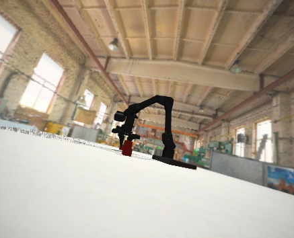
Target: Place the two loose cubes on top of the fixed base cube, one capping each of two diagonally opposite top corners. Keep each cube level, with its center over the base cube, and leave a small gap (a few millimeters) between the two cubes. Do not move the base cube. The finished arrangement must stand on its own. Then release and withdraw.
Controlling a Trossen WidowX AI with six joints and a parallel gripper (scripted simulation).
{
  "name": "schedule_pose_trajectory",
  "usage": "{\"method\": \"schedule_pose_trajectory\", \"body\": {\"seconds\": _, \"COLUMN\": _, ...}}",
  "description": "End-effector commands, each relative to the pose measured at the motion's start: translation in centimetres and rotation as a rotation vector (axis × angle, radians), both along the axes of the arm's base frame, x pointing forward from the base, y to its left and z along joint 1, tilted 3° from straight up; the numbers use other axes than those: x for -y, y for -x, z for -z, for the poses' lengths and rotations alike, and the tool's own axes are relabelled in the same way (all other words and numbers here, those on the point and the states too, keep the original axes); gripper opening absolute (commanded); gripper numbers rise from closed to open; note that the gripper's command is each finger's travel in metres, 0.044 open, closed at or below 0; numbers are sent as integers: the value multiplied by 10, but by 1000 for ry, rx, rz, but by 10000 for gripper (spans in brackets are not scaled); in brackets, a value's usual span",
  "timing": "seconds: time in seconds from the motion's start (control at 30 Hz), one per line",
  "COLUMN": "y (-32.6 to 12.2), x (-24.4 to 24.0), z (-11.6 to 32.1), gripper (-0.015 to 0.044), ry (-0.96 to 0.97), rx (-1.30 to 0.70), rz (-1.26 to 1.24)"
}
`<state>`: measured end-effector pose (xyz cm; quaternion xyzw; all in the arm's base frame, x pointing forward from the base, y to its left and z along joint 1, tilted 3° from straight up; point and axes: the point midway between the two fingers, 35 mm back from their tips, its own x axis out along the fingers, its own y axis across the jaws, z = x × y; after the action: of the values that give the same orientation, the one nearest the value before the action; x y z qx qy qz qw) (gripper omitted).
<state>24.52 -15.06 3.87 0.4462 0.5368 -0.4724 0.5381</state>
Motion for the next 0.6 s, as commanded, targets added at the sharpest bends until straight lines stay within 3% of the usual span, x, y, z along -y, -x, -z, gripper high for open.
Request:
{"method": "schedule_pose_trajectory", "body": {"seconds": 0.0, "y": -4, "x": 2, "z": -16, "gripper": 105, "ry": 9, "rx": 9, "rz": -3}}
{"method": "schedule_pose_trajectory", "body": {"seconds": 0.57, "y": -6, "x": 0, "z": -70, "gripper": 105, "ry": 9, "rx": 9, "rz": -3}}
